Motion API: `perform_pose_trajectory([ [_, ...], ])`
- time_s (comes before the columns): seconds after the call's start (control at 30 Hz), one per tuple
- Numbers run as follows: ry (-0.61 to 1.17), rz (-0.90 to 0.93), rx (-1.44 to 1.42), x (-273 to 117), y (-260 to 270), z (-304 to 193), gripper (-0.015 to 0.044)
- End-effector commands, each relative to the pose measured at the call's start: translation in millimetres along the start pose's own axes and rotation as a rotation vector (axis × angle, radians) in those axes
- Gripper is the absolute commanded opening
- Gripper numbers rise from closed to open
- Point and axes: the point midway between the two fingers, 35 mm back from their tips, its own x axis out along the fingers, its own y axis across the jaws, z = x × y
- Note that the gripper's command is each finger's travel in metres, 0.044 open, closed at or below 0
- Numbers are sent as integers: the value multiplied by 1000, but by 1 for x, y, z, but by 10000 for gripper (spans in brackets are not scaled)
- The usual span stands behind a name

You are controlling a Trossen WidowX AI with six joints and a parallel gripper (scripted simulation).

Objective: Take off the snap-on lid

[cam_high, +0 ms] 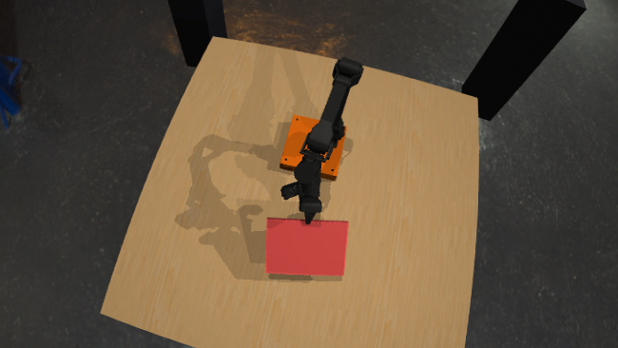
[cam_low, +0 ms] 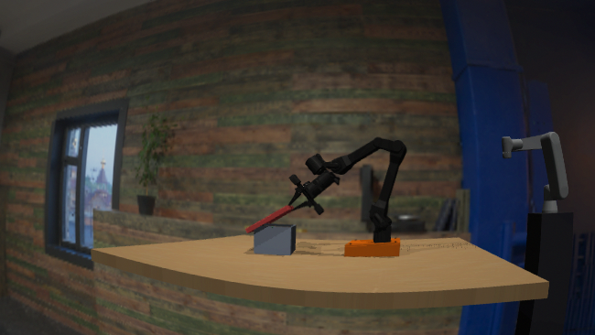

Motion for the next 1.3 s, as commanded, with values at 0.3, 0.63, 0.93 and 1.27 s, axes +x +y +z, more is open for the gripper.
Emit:
perform_pose_trajectory([
  [0.3,-4,7,1,-2,25,1,0],
  [0.63,-4,7,1,-7,38,1,0],
  [0.93,-4,7,2,-12,49,1,0],
  [1.27,-4,7,2,-20,59,1,0],
])
